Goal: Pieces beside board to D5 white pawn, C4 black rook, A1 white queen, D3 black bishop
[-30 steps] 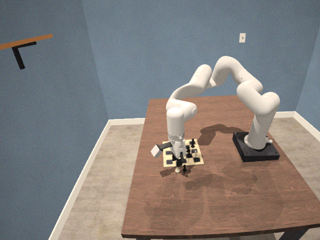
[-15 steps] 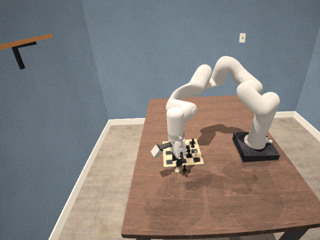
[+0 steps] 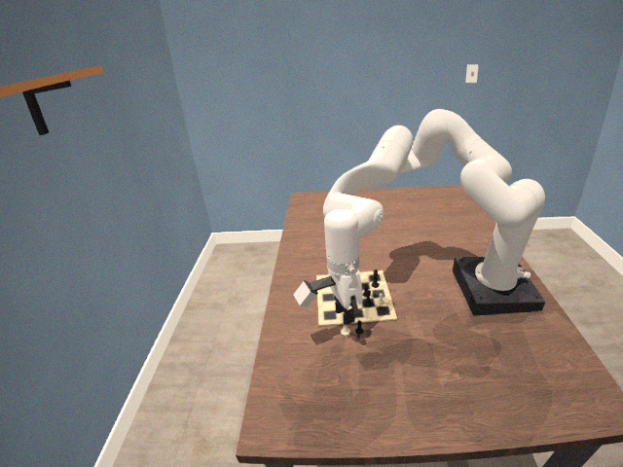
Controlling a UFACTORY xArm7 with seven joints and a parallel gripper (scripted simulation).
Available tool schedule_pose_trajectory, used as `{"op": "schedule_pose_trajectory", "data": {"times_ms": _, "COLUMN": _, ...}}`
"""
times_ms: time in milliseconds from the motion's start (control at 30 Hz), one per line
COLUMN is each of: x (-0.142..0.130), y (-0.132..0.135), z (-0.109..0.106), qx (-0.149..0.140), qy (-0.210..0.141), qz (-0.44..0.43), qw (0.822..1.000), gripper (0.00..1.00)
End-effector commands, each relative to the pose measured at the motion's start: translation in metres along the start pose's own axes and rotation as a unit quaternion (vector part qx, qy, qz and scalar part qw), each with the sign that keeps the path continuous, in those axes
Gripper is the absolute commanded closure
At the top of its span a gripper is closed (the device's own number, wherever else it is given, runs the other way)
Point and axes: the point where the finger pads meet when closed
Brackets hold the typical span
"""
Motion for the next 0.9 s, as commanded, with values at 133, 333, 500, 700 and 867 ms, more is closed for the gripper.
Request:
{"op": "schedule_pose_trajectory", "data": {"times_ms": 133, "x": 0.001, "y": 0.0, "z": 0.004, "qx": 0.0, "qy": 0.002, "qz": 0.0, "qw": 1.0, "gripper": 0.58}}
{"op": "schedule_pose_trajectory", "data": {"times_ms": 333, "x": 0.001, "y": 0.0, "z": 0.015, "qx": 0.0, "qy": 0.002, "qz": 0.0, "qw": 1.0, "gripper": 0.58}}
{"op": "schedule_pose_trajectory", "data": {"times_ms": 500, "x": 0.001, "y": 0.0, "z": 0.025, "qx": 0.0, "qy": 0.002, "qz": 0.0, "qw": 1.0, "gripper": 0.58}}
{"op": "schedule_pose_trajectory", "data": {"times_ms": 700, "x": 0.001, "y": 0.0, "z": 0.035, "qx": 0.0, "qy": 0.002, "qz": 0.0, "qw": 1.0, "gripper": 0.58}}
{"op": "schedule_pose_trajectory", "data": {"times_ms": 867, "x": 0.001, "y": 0.0, "z": 0.037, "qx": 0.0, "qy": 0.002, "qz": 0.0, "qw": 1.0, "gripper": 0.58}}
Point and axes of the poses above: the point where the finger pads meet when closed, its own z axis out along the fingers, its own y axis across the jaws, x = y × z, and after that the axes turned 2 degrees about z, right-handed
